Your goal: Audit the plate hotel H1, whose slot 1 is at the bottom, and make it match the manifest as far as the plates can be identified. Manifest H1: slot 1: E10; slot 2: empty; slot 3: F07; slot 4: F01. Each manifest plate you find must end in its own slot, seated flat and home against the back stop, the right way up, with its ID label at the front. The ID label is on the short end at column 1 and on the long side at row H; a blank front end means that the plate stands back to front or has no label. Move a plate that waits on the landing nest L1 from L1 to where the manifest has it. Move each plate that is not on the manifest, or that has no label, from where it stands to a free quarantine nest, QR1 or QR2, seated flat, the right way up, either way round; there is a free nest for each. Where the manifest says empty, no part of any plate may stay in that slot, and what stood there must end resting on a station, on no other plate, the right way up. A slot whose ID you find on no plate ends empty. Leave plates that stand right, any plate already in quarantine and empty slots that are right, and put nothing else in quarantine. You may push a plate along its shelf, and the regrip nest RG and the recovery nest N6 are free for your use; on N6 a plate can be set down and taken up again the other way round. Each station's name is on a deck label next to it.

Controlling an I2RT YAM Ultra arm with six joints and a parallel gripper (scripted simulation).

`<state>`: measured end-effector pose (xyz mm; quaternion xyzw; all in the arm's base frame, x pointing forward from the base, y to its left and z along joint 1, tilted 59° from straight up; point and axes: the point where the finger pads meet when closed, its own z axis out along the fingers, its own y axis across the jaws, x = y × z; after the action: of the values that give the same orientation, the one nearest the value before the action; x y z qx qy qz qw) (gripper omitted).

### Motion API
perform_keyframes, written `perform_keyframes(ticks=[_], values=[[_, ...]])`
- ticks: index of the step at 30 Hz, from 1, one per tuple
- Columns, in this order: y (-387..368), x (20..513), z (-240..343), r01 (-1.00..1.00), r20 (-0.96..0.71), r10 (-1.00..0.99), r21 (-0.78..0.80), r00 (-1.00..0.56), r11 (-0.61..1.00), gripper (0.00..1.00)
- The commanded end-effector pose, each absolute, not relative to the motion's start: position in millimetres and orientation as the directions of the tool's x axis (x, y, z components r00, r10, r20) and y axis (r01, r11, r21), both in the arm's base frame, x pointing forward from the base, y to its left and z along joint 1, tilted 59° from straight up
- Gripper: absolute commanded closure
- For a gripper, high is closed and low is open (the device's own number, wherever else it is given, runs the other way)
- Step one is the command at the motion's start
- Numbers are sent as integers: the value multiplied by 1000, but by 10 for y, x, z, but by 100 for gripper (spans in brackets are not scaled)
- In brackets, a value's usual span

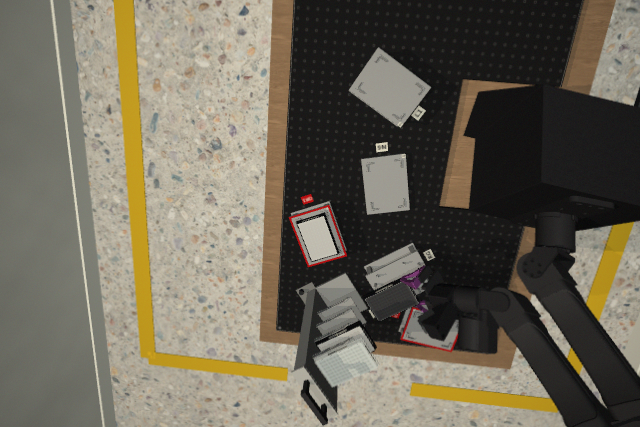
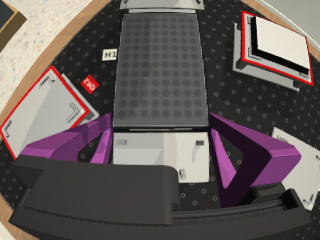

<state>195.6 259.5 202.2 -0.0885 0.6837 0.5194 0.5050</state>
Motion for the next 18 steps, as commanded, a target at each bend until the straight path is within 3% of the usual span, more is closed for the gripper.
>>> perform_keyframes(ticks=[1,18], values=[[2582,2010,2086,-644,-781,418,621,-463,447,14],[2617,2123,2179,-644,-782,418,621,-463,447,14]])
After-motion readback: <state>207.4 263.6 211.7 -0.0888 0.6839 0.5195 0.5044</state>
